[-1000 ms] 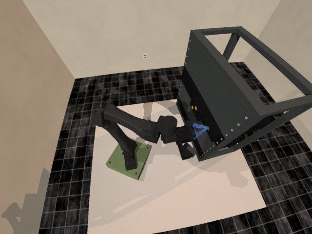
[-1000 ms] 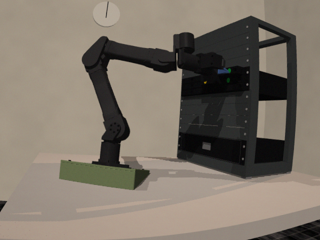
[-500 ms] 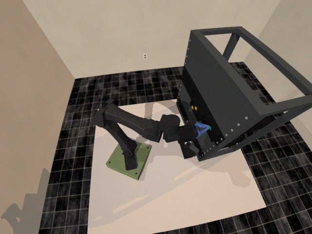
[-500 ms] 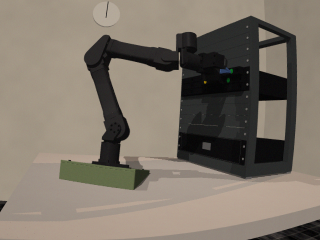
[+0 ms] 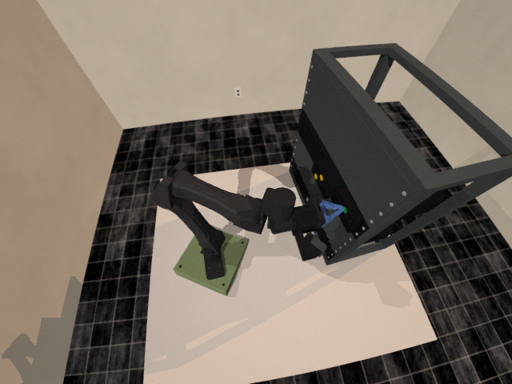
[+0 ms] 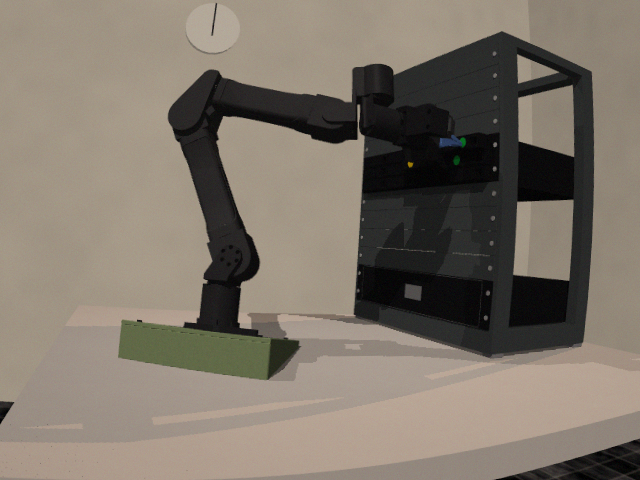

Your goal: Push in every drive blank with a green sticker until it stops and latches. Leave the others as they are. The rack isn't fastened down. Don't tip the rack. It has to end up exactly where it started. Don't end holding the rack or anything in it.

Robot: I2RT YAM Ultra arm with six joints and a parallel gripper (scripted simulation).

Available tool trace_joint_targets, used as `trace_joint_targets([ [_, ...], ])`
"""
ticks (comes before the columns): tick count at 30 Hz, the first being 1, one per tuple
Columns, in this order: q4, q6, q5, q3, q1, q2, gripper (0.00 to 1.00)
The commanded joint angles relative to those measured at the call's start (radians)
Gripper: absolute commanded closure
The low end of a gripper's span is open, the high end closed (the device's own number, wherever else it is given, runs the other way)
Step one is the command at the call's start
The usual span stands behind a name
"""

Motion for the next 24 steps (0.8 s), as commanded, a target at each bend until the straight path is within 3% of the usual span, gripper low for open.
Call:
trace_joint_targets([
  [1,0.036,-0.014,0.020,0.055,0.019,0.012,1.00],
  [24,0.027,-0.016,0.028,0.071,0.027,0.019,1.00],
])
